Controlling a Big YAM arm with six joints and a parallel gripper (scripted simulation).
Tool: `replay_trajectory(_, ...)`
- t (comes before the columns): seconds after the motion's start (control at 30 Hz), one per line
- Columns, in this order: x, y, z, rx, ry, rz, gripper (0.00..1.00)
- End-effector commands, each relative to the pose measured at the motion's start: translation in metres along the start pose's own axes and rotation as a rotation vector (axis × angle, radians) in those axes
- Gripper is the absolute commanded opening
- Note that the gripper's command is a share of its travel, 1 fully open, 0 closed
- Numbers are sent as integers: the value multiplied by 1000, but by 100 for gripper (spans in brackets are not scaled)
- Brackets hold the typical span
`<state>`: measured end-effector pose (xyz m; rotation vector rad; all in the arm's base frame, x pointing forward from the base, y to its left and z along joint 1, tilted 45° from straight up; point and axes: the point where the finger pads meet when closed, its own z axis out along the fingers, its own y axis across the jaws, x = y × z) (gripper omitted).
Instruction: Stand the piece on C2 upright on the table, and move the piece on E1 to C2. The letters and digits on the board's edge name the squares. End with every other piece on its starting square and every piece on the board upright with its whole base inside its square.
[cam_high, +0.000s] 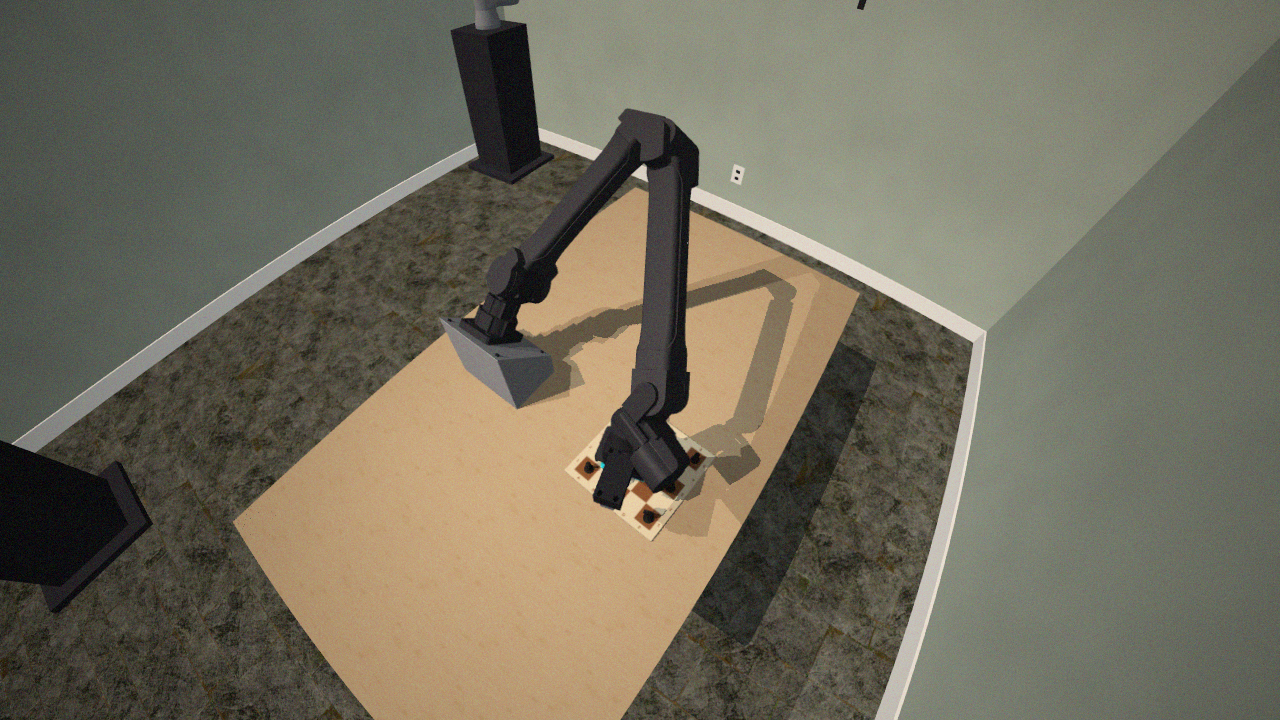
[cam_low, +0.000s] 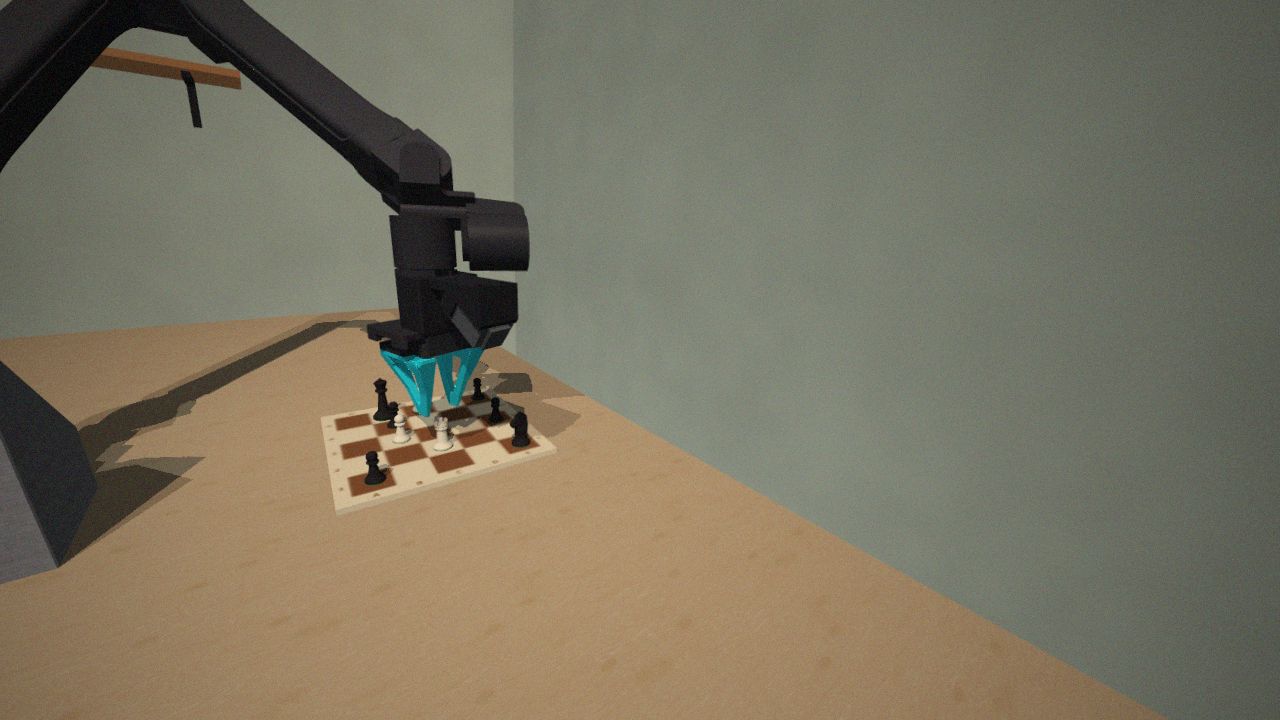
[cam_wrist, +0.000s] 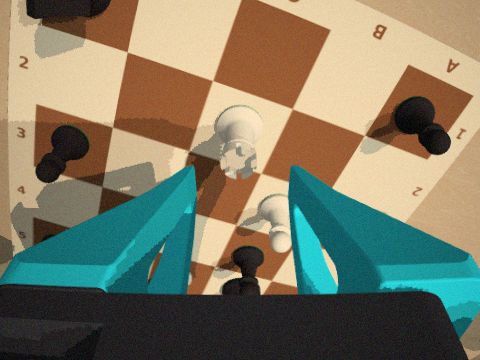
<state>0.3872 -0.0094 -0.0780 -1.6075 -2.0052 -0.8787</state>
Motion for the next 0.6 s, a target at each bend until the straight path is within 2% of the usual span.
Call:
replay_trajectory(0.0,12,8,1,-1,-7,-26,36)
replay_trajectory(0.13,13,8,1,-1,-7,-27,36)
replay_trajectory(0.17,11,20,-4,-16,-18,-44,36)
replay_trajectory(0.27,10,12,2,0,-8,-26,36)
replay_trajectory(0.57,10,12,2,1,-7,-27,36)
